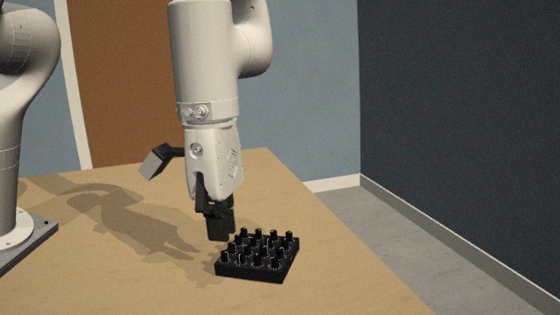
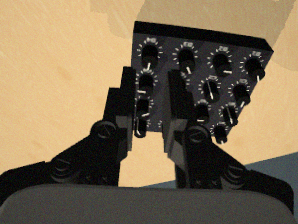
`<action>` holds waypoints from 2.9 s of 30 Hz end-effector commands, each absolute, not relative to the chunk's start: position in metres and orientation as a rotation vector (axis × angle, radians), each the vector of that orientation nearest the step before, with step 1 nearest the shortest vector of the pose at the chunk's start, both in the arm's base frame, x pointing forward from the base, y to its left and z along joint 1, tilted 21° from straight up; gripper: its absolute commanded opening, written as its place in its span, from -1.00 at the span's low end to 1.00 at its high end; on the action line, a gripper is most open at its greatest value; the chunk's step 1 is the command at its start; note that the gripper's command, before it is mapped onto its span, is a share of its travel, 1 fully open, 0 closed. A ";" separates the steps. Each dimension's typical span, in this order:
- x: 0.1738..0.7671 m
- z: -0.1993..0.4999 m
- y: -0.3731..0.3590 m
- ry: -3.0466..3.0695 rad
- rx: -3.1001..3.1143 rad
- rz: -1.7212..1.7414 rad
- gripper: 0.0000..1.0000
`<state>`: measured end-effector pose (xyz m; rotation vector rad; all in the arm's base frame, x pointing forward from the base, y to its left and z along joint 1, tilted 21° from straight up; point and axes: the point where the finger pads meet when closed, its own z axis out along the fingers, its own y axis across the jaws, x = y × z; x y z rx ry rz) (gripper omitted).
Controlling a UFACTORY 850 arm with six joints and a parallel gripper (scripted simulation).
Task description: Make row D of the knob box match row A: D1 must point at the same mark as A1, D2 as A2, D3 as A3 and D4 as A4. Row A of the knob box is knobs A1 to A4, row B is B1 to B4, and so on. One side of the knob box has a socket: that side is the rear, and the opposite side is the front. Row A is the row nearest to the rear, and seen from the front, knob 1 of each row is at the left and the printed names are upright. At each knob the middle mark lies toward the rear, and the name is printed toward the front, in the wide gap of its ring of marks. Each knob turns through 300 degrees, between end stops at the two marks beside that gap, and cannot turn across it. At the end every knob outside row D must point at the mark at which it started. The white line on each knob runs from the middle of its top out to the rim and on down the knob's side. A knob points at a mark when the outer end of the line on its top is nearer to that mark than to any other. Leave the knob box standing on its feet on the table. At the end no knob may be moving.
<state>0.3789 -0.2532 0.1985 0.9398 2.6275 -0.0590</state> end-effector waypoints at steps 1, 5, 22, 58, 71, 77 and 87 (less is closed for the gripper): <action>0.381 0.195 -0.254 2.622 0.936 -0.052 -0.61; 0.382 0.190 -0.255 2.622 0.936 -0.052 -0.61; 0.385 0.180 -0.257 2.622 0.936 -0.052 -0.61; 0.386 0.178 -0.257 2.622 0.936 -0.052 -0.61; 0.386 0.178 -0.257 2.622 0.936 -0.052 -0.61; 0.386 0.178 -0.258 2.622 0.936 -0.052 -0.61; 0.387 0.173 -0.258 2.622 0.936 -0.052 -0.61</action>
